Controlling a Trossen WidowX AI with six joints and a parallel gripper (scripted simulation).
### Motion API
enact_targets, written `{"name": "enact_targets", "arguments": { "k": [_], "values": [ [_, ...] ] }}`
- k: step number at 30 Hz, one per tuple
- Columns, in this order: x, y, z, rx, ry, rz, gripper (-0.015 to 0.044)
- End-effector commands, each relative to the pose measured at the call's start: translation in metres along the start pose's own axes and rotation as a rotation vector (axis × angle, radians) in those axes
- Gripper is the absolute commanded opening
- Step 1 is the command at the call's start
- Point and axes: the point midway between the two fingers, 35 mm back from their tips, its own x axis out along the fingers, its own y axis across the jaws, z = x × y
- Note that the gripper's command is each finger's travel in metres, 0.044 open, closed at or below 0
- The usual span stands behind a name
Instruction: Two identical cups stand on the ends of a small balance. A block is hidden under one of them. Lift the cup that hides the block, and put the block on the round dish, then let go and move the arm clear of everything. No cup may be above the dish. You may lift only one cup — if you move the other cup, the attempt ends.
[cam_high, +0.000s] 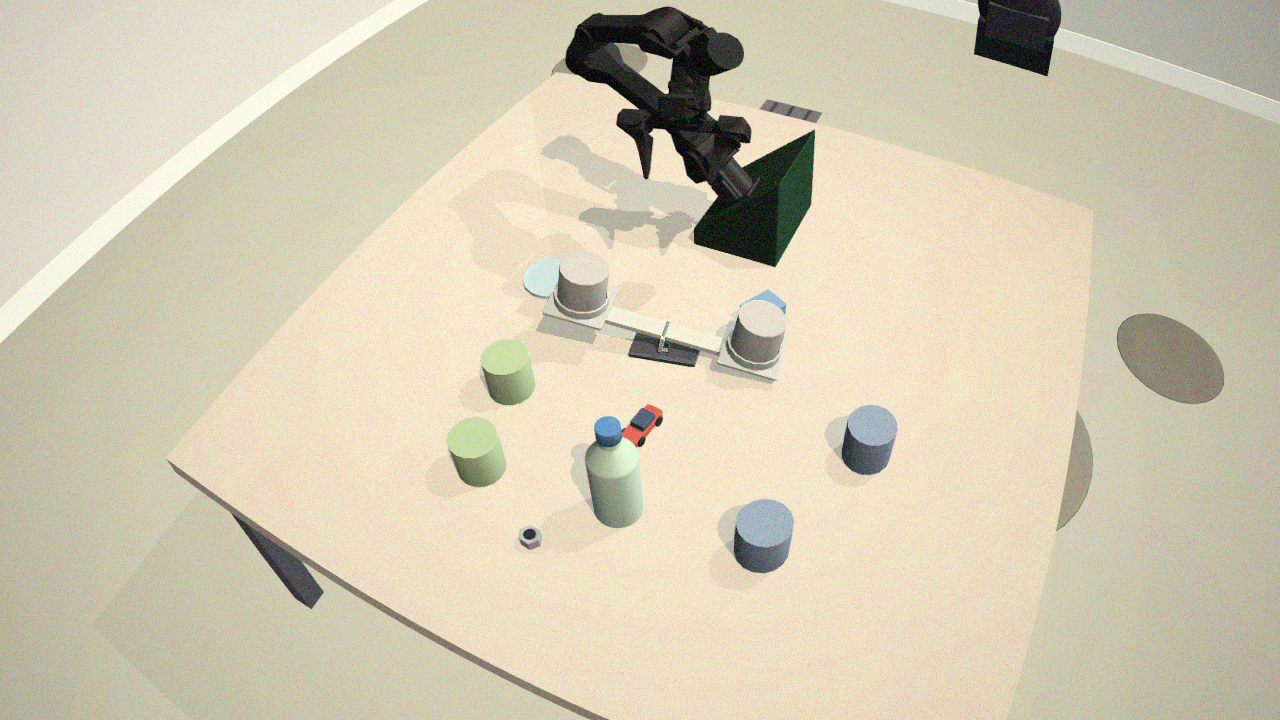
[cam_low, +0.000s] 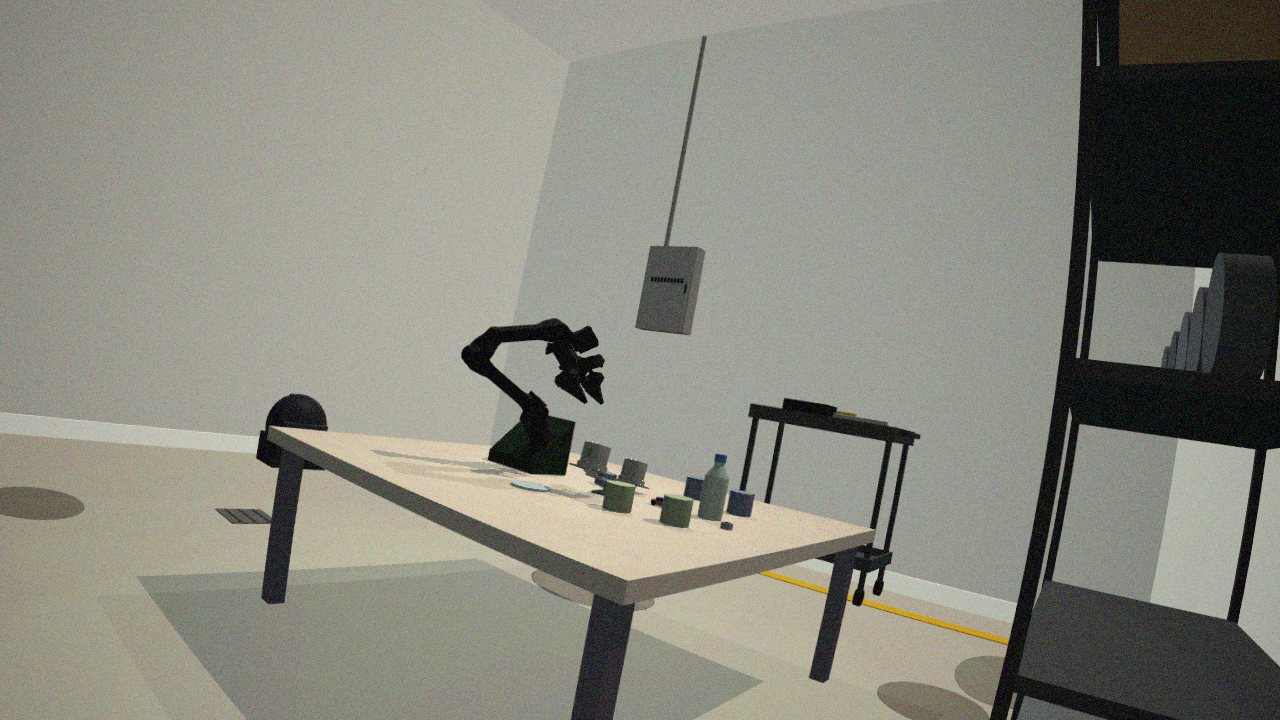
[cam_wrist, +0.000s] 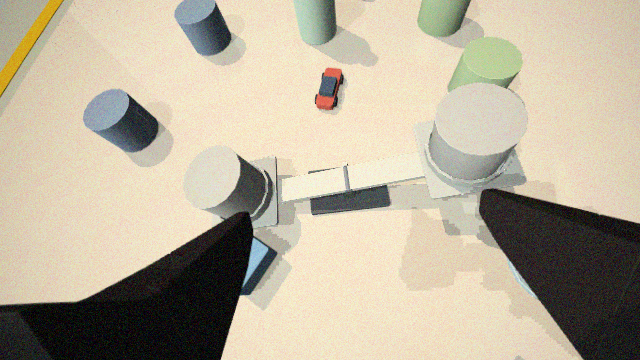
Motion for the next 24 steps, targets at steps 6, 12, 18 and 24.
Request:
{"name": "enact_targets", "arguments": {
  "k": [6,12,18,24],
  "values": [
    [0.002,0.001,0.000,-0.024,0.006,-0.025,0.0440],
    [0.010,0.013,0.009,0.141,0.084,-0.040,0.0440],
    [0.020,0.027,0.017,0.307,0.163,-0.065,0.0440],
    [0.034,0.041,0.023,0.473,0.236,-0.105,0.0440]
  ]
}}
